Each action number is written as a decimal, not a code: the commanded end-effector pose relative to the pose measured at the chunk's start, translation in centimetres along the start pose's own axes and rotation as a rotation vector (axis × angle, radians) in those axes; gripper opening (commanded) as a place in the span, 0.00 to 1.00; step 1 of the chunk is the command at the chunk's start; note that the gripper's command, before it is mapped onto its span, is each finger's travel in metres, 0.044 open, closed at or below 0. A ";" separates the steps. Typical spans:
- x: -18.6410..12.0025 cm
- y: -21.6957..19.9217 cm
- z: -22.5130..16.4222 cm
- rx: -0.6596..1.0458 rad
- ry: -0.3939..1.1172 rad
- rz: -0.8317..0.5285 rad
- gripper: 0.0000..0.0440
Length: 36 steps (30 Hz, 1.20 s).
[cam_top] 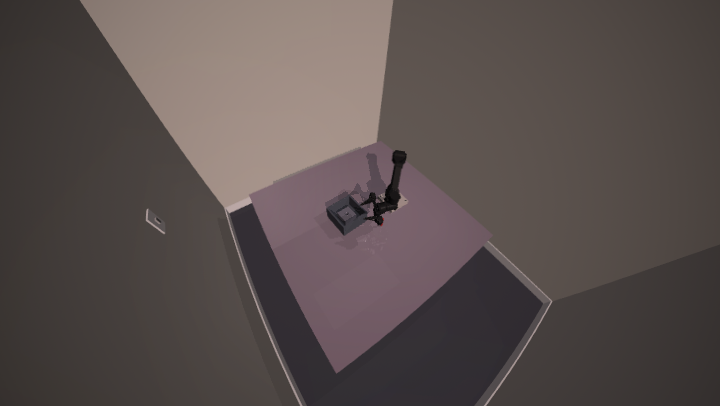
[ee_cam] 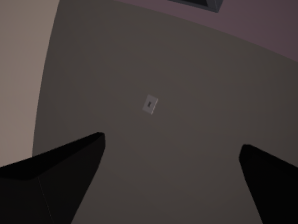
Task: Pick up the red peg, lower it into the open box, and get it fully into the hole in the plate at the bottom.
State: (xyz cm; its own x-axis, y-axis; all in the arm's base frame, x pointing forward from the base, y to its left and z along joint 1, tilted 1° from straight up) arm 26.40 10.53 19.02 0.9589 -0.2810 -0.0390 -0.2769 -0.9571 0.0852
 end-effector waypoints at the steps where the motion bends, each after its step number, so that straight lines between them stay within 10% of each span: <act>1: 0.1 -0.2 0.1 -0.032 -0.007 -0.011 0.93; 36: -0.4 -5.1 3.1 -1.098 -0.231 -0.539 1.00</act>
State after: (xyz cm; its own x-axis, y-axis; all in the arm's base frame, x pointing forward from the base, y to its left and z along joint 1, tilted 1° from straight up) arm 27.51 15.07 15.68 0.8938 -0.0004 -0.4486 0.3898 -0.4943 0.7770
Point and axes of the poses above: the point midway between the two fingers, 35 mm back from their tips, its own x axis out along the fingers, its own y axis across the jaws, z = x × y, the point moved 1 cm from there along -x, back along the fingers, and after that the axes turned 11 degrees about x, right-handed, at the moved point
